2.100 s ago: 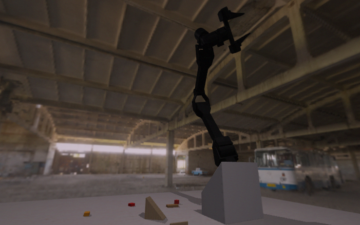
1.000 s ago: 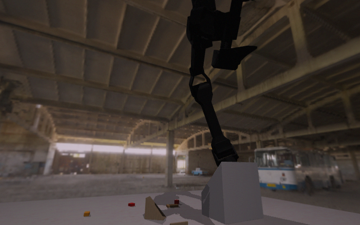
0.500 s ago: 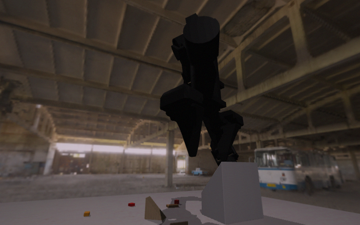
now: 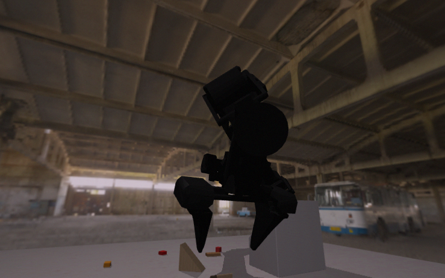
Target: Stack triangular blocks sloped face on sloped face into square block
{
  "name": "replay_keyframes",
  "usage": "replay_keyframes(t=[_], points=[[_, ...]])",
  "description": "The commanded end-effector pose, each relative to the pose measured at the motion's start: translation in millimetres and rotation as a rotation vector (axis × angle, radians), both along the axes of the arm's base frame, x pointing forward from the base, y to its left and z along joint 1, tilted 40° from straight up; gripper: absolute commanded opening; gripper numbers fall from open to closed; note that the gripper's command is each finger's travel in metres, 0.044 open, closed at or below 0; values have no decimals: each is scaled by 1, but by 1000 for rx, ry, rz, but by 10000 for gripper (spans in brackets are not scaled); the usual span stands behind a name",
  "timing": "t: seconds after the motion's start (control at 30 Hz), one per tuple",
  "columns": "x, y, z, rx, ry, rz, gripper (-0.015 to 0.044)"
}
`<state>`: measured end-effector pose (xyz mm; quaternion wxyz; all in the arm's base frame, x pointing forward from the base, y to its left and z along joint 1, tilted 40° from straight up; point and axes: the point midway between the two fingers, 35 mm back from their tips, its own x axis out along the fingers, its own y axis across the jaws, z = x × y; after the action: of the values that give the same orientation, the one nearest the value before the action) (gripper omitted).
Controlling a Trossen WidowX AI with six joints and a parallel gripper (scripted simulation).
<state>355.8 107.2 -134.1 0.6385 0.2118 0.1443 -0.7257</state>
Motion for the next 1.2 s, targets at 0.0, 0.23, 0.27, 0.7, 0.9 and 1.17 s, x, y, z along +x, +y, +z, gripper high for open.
replay_keyframes(t=[0.0, 0.23, 0.27, 0.7, 0.9, 1.17], points=[[2, -2, 1, -5, -11, 1, 440], [2, -12, -5, -1, -10, -7, 440], [2, -13, -6, -1, -10, -8, 440], [1, -33, -17, 6, -10, -22, 440], [0, -41, -21, 8, -10, -28, 440], [-2, -53, -27, 12, -9, -37, 440]])
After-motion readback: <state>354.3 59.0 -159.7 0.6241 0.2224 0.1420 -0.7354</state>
